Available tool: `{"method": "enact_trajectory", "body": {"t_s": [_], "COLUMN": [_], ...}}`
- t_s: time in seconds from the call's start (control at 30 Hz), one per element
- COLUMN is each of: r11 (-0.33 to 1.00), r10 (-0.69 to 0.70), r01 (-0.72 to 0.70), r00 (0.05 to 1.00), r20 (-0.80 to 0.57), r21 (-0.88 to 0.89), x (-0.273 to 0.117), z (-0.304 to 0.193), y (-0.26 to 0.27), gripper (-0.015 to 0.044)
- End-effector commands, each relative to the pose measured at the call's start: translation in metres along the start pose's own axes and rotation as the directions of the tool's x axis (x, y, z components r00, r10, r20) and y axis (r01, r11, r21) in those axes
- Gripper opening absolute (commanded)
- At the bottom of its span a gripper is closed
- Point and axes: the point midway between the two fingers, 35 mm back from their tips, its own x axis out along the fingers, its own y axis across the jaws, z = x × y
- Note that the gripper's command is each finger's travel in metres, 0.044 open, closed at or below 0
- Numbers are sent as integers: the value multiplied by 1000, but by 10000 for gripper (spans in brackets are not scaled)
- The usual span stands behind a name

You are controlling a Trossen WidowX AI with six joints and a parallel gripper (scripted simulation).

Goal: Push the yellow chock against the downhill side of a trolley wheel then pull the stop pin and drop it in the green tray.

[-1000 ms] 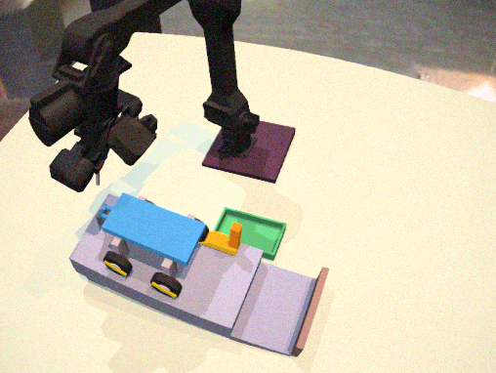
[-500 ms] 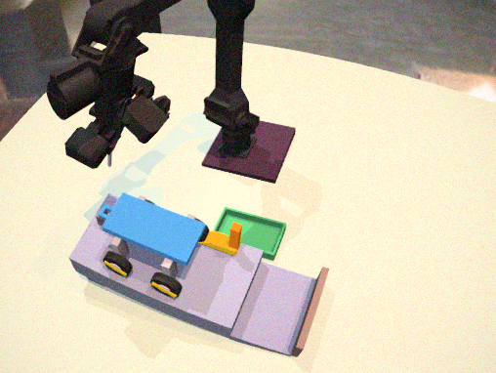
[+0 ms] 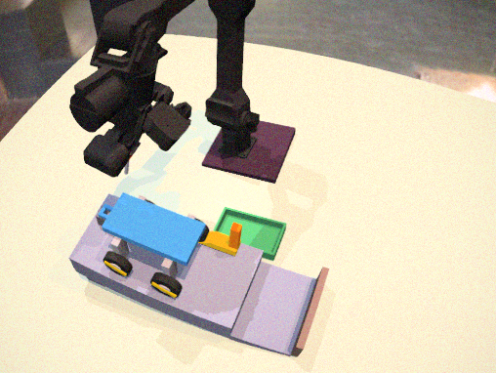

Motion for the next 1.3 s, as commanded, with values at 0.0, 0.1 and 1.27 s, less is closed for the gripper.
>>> {"method": "enact_trajectory", "body": {"t_s": [0.0, 0.1, 1.27], "r11": [1000, 1000, 1000], "r10": [2, 2, 2], "r01": [-2, -2, -2], "r00": [1000, 1000, 1000], "r20": [-5, -4, 6], "r21": [2, 2, 2], "x": [-2, -3, -18], "z": [14, 24, 147], "y": [1, 0, 0], "gripper": [0, 0, 0]}}
